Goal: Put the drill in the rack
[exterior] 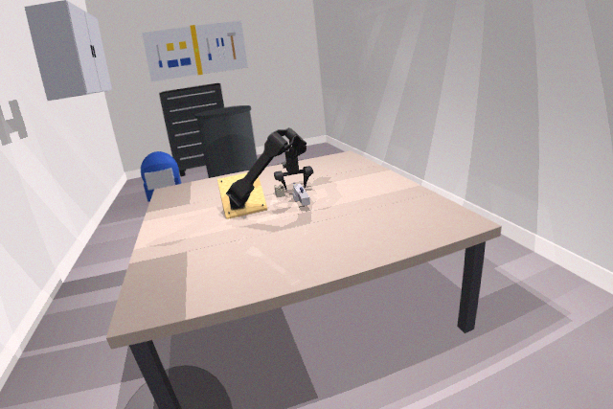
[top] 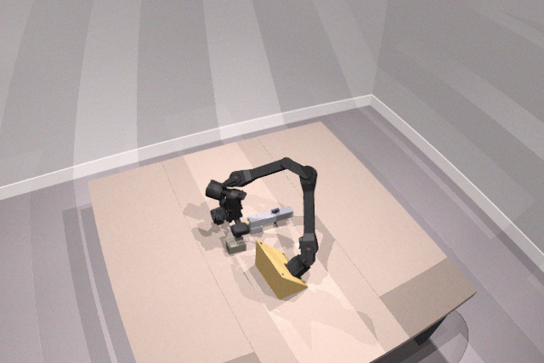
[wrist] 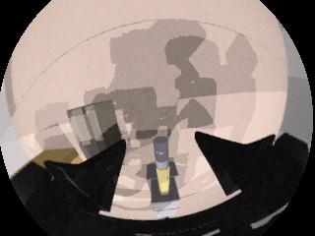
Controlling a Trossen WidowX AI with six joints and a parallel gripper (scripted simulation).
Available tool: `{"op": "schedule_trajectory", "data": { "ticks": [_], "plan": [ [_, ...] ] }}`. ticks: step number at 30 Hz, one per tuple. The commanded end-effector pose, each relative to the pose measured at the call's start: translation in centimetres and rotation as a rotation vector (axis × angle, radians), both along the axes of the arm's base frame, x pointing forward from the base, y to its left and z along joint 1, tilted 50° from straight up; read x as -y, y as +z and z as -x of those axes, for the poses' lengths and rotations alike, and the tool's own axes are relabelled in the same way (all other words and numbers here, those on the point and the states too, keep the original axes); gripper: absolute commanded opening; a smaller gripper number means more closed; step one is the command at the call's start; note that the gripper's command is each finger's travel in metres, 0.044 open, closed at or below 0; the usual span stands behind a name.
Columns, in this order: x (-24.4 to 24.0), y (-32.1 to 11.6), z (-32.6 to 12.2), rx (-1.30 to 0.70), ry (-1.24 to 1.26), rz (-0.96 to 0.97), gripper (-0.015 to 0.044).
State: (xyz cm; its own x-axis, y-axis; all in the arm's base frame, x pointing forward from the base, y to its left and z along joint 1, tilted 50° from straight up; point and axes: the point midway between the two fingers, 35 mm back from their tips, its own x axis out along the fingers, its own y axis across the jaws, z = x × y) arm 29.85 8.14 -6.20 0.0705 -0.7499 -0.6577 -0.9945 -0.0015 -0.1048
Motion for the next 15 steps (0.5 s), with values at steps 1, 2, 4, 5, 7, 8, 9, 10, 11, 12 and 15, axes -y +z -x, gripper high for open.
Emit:
{"op": "schedule_trajectory", "data": {
  "ticks": [1, 2, 4, 5, 7, 8, 9, 10, 11, 12, 15],
  "plan": [
    [0.31, 0.08, 0.05, -0.003, 0.002, 0.005, 0.044],
    [0.33, 0.09, 0.06, -0.003, 0.002, 0.005, 0.044],
    [0.38, 0.12, 0.06, -0.003, 0.002, 0.005, 0.044],
    [0.4, 0.13, 0.06, -0.003, 0.002, 0.005, 0.044],
    [0.44, 0.15, 0.07, -0.003, 0.002, 0.005, 0.044],
    [0.47, 0.16, 0.07, -0.003, 0.002, 0.005, 0.044],
    [0.49, 0.17, 0.07, -0.003, 0.002, 0.005, 0.044],
    [0.51, 0.18, 0.08, -0.003, 0.002, 0.005, 0.044],
    [0.54, 0.19, 0.08, -0.003, 0.002, 0.005, 0.044],
    [0.56, 0.2, 0.08, -0.003, 0.002, 0.005, 0.044],
    [0.63, 0.23, 0.09, -0.003, 0.002, 0.005, 0.044]
  ]
}}
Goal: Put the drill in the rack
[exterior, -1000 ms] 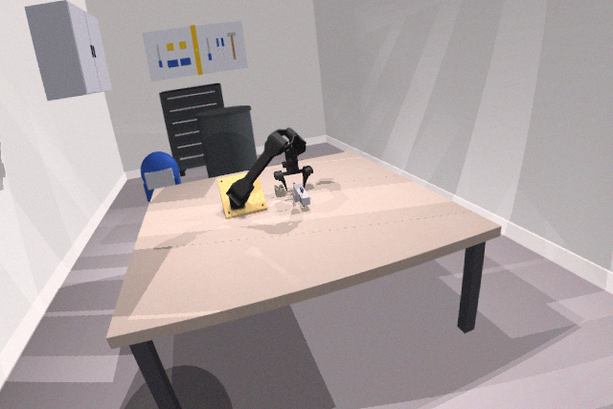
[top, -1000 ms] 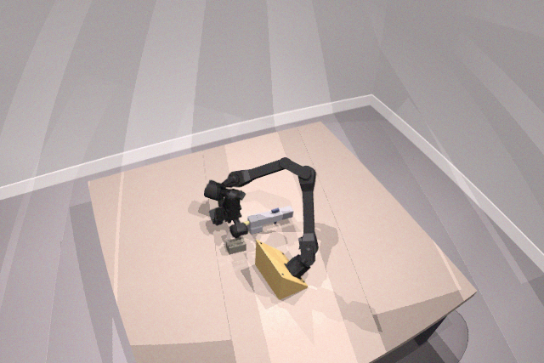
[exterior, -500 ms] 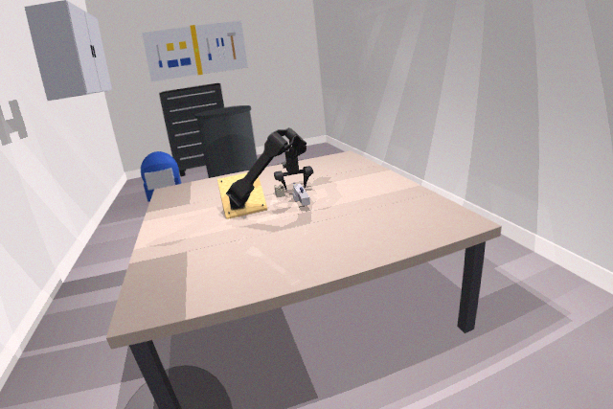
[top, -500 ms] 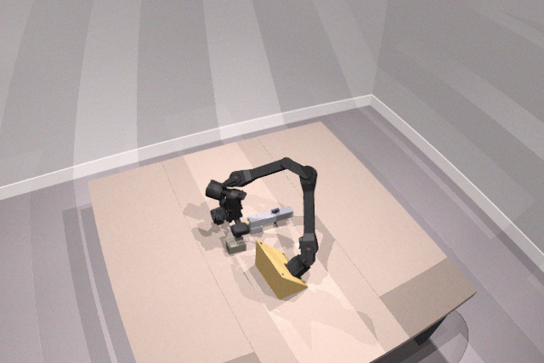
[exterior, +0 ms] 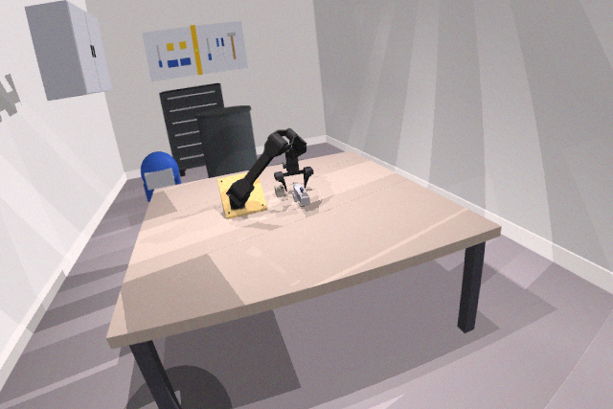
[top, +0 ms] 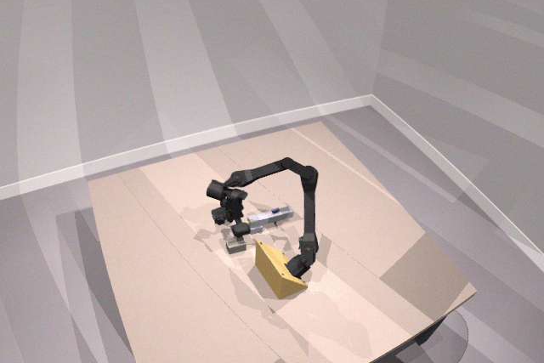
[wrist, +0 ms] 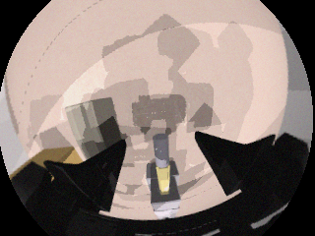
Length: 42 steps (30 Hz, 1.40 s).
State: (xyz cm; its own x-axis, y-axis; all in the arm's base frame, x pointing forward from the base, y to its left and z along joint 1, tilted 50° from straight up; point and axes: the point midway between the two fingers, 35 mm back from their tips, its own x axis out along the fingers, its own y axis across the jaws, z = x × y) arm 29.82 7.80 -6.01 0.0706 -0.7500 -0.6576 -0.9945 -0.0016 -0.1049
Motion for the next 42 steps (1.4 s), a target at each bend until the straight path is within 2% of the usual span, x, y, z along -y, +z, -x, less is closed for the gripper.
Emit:
{"op": "schedule_trajectory", "data": {
  "ticks": [1, 28, 42],
  "plan": [
    [0.31, 0.05, 0.06, -0.004, 0.002, 0.005, 0.044],
    [0.92, 0.17, 0.18, -0.004, 0.002, 0.006, 0.044],
    [0.63, 0.16, 0.1, 0.0, 0.0, 0.0, 0.0072]
  ]
}}
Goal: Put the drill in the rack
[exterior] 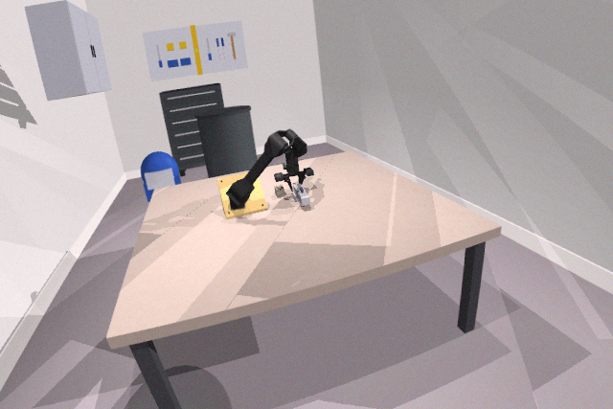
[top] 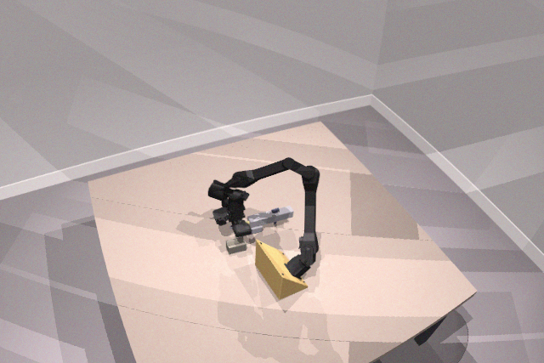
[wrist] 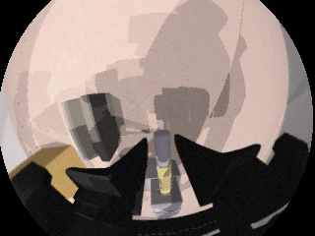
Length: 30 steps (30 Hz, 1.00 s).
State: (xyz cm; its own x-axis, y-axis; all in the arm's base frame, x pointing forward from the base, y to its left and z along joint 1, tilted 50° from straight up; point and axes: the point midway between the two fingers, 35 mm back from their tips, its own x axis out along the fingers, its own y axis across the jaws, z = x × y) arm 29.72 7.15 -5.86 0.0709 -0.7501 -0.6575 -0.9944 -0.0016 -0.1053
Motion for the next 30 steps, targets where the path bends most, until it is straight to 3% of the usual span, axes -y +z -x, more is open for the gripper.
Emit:
{"op": "schedule_trajectory", "data": {
  "ticks": [1, 5, 30],
  "plan": [
    [-0.01, 0.0, 0.0, 0.0, 0.0, 0.0, 0.0046],
    [-0.01, 0.0, 0.0, 0.0, 0.0, 0.0, 0.0],
    [-0.5, -0.32, 0.03, -0.004, 0.002, 0.005, 0.0]
  ]
}}
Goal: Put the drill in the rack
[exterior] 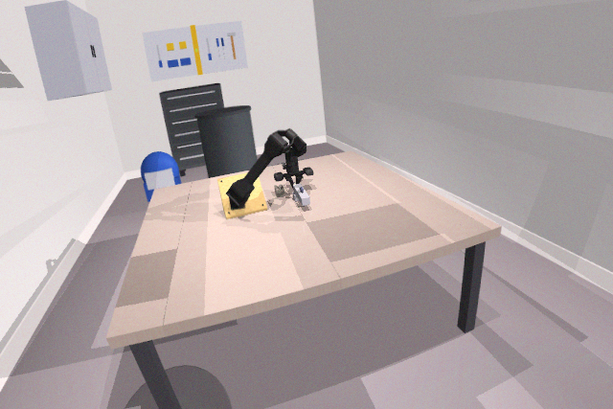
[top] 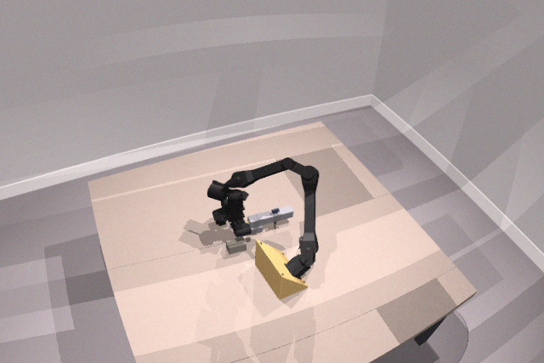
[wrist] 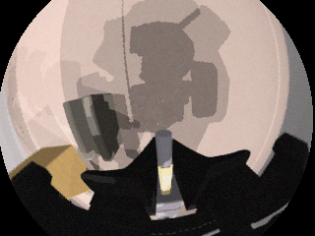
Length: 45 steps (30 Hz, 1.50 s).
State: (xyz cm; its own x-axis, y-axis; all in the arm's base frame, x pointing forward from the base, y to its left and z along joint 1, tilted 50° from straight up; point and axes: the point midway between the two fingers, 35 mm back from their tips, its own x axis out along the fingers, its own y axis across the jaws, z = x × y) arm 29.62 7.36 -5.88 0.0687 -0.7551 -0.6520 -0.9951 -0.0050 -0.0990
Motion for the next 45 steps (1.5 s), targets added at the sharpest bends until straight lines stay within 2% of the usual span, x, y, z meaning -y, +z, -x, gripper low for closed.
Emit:
{"op": "schedule_trajectory", "data": {
  "ticks": [1, 45],
  "plan": [
    [-0.4, -0.4, -0.1, 0.002, -0.001, -0.003, 0.0],
    [-4.4, -4.6, -0.5, 0.004, -0.001, -0.007, 0.0]
  ]
}}
